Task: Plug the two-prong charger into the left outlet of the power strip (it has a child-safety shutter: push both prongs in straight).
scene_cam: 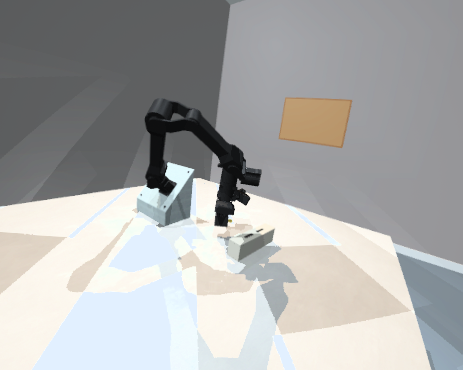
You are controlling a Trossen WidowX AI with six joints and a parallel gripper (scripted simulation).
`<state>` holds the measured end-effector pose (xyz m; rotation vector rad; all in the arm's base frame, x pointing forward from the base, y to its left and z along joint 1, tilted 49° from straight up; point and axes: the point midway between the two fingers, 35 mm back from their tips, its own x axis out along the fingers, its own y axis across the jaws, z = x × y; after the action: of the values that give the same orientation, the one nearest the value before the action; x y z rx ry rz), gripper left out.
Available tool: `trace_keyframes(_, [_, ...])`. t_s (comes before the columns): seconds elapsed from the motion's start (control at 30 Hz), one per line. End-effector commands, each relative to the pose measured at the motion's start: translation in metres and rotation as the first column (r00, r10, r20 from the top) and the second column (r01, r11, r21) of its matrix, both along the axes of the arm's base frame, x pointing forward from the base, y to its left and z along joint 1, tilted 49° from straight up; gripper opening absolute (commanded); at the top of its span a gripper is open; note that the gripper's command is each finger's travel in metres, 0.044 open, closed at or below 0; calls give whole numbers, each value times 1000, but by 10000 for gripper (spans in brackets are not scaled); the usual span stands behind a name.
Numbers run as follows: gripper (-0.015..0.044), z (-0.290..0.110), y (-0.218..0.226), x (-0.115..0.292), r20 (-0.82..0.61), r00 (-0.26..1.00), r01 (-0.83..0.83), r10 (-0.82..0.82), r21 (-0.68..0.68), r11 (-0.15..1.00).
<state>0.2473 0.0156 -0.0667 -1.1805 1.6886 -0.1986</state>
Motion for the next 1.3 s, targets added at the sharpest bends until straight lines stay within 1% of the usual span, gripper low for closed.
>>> trace_keyframes(0.0, [0,-5,3,3,44,998,38,-38,8,999])
trace_keyframes(0.63, [0,-28,9,9,250,941,222,-228,52,974])
trace_keyframes(1.27, [0,-52,14,15,431,807,388,-404,129,913])
